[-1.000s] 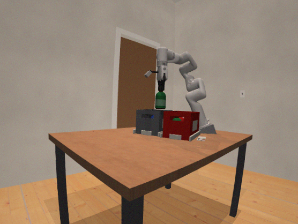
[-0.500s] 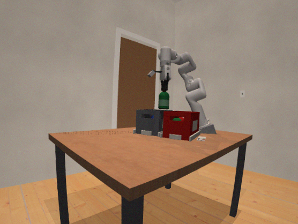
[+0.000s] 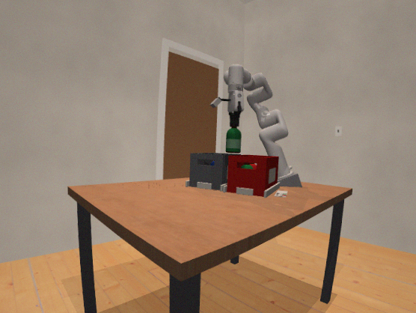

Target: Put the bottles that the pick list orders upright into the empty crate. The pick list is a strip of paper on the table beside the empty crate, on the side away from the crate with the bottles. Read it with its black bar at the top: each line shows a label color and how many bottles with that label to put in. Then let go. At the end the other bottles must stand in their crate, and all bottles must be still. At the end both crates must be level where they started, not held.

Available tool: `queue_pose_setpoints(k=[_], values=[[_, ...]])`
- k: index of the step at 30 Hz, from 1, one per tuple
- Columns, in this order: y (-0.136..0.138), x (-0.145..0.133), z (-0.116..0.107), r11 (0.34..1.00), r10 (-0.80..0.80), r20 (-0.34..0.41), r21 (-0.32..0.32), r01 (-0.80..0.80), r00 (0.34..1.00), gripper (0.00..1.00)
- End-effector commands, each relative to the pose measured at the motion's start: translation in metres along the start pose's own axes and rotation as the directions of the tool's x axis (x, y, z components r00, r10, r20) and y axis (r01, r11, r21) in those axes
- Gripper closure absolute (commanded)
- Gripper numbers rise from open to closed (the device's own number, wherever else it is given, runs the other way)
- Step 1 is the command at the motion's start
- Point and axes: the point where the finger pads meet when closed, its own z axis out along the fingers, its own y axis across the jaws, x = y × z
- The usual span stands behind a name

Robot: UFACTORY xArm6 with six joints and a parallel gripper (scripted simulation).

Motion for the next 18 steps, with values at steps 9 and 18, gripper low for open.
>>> queue_pose_setpoints(k=[9, 18], values=[[-0.016, -0.012, -0.001, 1.000, 0.001, -0.003, 0.003, -0.001, 1.000, 1.00], [-0.030, -0.024, -0.001, 1.000, 0.001, -0.003, 0.003, -0.001, 1.000, 1.00]])
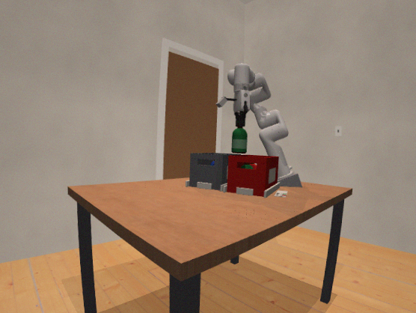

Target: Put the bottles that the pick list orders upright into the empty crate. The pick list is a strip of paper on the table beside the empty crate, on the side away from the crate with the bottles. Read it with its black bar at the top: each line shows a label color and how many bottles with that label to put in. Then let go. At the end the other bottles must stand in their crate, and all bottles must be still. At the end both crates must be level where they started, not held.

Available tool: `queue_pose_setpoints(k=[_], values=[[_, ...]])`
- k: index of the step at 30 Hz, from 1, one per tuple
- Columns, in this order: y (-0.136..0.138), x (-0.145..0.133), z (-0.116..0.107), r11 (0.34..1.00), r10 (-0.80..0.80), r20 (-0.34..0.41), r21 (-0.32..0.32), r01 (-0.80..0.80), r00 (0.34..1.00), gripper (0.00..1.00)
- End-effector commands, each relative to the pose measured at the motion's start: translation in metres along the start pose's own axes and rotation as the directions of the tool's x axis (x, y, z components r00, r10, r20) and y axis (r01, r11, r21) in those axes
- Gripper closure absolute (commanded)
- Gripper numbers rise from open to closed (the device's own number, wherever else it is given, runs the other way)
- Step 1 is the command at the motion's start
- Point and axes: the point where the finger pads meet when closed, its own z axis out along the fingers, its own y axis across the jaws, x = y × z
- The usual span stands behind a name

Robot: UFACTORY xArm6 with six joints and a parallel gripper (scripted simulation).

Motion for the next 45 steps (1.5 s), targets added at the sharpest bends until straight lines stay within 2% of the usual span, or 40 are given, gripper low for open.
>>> queue_pose_setpoints(k=[1, 45], values=[[-0.0075, -0.0051, -0.0015, 1.000, 0.001, -0.003, 0.003, -0.001, 1.000, 1.00], [-0.0116, -0.0091, -0.0015, 1.000, 0.001, -0.003, 0.003, -0.001, 1.000, 1.00]])
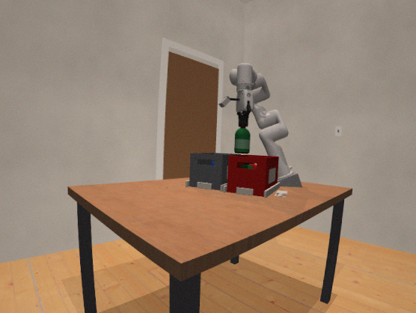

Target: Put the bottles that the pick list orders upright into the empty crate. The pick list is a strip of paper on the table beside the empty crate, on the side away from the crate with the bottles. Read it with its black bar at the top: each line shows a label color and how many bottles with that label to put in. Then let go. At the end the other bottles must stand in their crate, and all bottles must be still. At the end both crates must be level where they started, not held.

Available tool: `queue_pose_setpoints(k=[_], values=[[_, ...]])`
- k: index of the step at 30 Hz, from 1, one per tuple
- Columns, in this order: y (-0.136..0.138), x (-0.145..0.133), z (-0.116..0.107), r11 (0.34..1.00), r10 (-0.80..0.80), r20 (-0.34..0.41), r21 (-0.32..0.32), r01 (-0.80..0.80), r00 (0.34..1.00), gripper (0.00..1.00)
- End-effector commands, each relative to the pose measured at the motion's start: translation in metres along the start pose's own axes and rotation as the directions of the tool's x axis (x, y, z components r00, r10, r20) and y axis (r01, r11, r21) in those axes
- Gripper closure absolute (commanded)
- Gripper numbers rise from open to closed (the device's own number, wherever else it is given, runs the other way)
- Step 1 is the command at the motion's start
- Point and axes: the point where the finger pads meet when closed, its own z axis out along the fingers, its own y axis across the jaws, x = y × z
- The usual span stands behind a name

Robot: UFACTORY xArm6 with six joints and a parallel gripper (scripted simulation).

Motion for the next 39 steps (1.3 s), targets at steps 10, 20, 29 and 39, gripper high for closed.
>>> queue_pose_setpoints(k=[10, 20, 29, 39], values=[[0.000, 0.001, -0.001, 1.000, 0.001, -0.002, 0.003, -0.001, 1.000, 1.00], [0.000, 0.001, 0.006, 1.000, 0.001, -0.002, 0.003, -0.001, 1.000, 1.00], [0.000, 0.001, 0.014, 1.000, 0.001, -0.002, 0.003, -0.001, 1.000, 1.00], [0.000, 0.001, 0.023, 1.000, 0.001, -0.003, 0.003, -0.001, 1.000, 1.00]])
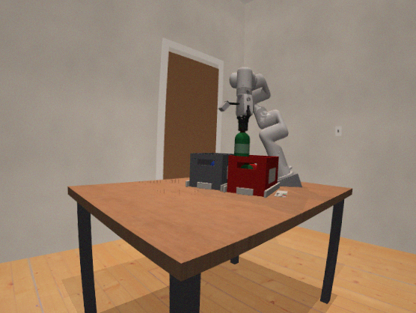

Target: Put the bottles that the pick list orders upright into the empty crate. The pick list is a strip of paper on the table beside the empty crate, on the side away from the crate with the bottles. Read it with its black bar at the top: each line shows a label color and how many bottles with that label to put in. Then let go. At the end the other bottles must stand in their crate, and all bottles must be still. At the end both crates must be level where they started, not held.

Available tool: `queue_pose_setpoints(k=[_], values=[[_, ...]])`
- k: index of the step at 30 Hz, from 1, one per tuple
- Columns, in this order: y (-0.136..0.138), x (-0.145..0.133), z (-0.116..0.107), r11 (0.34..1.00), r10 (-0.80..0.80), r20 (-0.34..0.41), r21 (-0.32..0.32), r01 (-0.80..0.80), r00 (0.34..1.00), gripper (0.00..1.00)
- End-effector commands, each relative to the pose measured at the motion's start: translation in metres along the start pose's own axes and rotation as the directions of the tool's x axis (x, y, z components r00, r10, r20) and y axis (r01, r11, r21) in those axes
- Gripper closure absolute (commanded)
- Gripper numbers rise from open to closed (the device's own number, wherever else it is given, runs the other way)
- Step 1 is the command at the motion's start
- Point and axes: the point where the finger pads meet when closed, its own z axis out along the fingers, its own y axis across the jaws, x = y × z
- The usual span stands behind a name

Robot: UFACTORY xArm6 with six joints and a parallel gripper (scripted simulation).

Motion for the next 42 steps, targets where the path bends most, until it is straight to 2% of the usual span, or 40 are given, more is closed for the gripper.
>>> queue_pose_setpoints(k=[1, 42], values=[[0.000, 0.001, 0.003, 1.000, 0.001, -0.003, 0.003, -0.001, 1.000, 1.00], [0.000, 0.001, 0.038, 1.000, 0.001, -0.003, 0.003, -0.001, 1.000, 1.00]])
